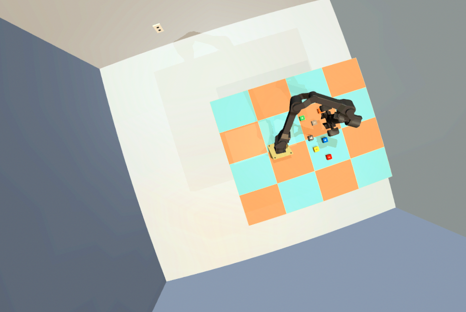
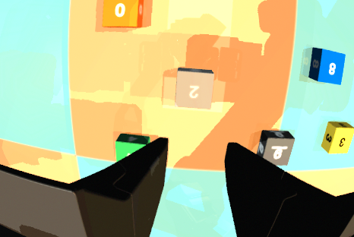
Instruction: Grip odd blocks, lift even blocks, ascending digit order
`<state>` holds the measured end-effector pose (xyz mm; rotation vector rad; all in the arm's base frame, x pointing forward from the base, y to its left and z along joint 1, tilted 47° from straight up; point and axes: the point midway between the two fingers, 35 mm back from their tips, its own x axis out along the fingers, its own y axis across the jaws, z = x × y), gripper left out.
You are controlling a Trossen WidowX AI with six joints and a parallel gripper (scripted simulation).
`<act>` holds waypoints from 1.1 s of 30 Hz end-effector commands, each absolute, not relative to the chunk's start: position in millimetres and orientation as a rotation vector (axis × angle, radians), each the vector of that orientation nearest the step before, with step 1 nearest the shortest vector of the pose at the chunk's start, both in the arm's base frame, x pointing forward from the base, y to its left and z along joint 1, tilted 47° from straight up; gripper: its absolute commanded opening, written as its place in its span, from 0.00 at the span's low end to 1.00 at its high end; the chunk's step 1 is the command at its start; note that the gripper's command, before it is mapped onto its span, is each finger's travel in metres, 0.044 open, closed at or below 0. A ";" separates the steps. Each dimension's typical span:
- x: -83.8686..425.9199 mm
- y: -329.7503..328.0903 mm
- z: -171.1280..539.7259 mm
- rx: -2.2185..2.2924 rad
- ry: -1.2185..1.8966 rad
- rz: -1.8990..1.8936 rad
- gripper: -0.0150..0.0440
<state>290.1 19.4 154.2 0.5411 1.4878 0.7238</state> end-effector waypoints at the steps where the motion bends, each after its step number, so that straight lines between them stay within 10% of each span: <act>1: 290.3 17.0 155.0 0.539 1.488 0.722 0.46; 19: 264.7 -114.1 23.0 0.531 1.490 0.715 0.46; 29: 260.4 -55.9 -33.3 0.532 1.488 0.717 0.90; 33: 260.4 -55.1 -34.0 0.532 1.488 0.717 0.93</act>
